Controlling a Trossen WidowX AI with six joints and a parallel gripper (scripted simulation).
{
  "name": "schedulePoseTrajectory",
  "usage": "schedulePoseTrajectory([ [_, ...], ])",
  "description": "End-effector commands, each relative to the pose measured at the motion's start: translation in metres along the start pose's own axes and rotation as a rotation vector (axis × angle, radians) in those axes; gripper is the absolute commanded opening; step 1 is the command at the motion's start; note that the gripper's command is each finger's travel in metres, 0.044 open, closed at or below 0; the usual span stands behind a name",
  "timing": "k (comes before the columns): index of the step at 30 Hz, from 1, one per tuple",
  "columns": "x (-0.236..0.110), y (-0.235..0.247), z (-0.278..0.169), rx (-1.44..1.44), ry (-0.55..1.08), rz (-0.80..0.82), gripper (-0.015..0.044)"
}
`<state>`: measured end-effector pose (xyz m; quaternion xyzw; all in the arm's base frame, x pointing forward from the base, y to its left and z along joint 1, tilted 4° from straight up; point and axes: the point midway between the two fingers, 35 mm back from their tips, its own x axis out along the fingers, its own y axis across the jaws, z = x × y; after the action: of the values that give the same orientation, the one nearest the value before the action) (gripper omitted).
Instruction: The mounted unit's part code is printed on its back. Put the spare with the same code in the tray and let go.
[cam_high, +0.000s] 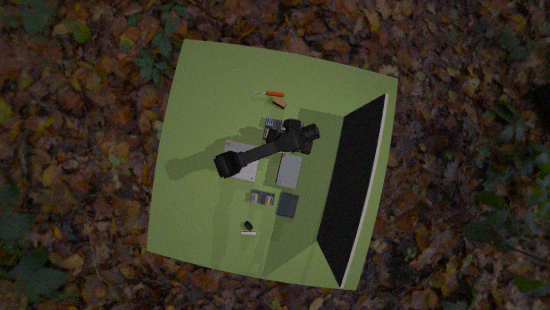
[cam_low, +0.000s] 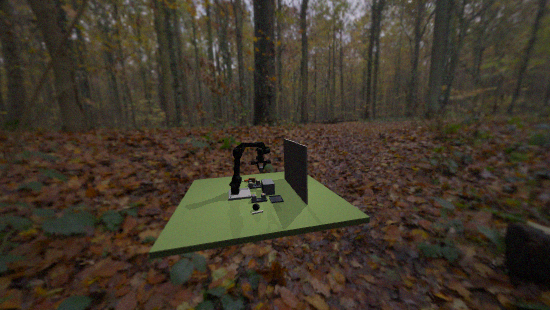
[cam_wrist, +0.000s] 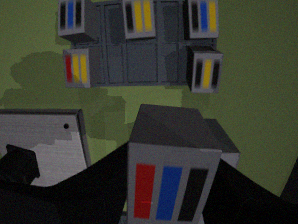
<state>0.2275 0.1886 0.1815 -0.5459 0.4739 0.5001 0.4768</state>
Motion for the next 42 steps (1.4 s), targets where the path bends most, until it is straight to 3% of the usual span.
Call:
schedulePoseTrajectory([
  [1, -0.002, -0.018, -0.018, 0.011, 0.005, -0.006, 0.0000],
  [17, -0.005, -0.063, -0.079, 0.022, -0.008, -0.025, 0.0000],
  [42, -0.006, -0.101, -0.220, 0.002, 0.021, -0.017, 0.0000],
])
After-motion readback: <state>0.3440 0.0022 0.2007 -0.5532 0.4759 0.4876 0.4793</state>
